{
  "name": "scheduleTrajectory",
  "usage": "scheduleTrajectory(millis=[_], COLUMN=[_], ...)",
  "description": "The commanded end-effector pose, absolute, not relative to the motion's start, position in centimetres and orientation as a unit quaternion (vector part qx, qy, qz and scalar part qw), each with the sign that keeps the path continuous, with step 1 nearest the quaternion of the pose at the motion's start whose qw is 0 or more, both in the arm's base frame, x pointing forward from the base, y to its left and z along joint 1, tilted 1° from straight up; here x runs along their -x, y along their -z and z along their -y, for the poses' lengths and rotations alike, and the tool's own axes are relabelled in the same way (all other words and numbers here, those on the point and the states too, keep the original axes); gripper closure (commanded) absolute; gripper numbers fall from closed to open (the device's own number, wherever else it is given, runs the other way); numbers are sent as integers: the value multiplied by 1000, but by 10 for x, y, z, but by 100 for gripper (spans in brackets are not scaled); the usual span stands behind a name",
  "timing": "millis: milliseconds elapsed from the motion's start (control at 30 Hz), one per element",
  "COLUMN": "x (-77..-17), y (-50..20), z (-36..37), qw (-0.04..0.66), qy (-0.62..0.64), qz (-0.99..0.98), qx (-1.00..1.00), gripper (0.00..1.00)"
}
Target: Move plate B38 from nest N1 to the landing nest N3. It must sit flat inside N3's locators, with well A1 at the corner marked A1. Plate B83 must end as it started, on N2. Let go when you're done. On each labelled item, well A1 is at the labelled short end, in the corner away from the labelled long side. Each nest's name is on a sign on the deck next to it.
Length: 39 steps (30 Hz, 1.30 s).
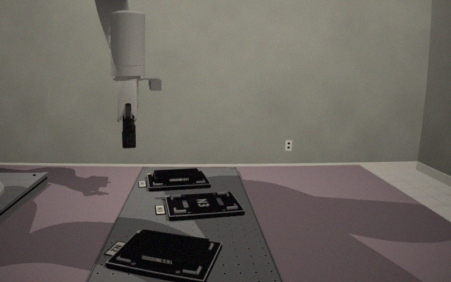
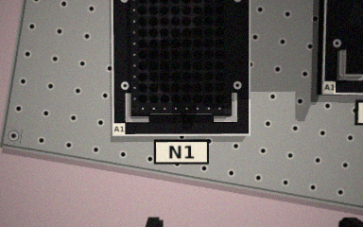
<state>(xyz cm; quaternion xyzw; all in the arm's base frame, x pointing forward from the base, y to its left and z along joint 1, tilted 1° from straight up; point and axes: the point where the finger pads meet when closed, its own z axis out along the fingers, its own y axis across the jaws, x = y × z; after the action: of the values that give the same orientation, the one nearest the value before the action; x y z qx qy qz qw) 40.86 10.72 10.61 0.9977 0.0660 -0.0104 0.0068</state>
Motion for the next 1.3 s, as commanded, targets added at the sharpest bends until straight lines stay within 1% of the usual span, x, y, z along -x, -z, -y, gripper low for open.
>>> scheduleTrajectory(millis=[0, 533, 1033, 1100, 1267], x=[-409, -414, -483, -483, -507], y=[-107, -107, -105, -105, -104], z=[-107, -109, -138, -138, -148], qw=[7, 7, 7, 7, 7], qy=[10, 9, 9, 9, 9], qz=[-66, -66, -66, -66, -66], qx=[-998, -998, -998, -998, -998], gripper=[0, 0, 0, 0, 0])
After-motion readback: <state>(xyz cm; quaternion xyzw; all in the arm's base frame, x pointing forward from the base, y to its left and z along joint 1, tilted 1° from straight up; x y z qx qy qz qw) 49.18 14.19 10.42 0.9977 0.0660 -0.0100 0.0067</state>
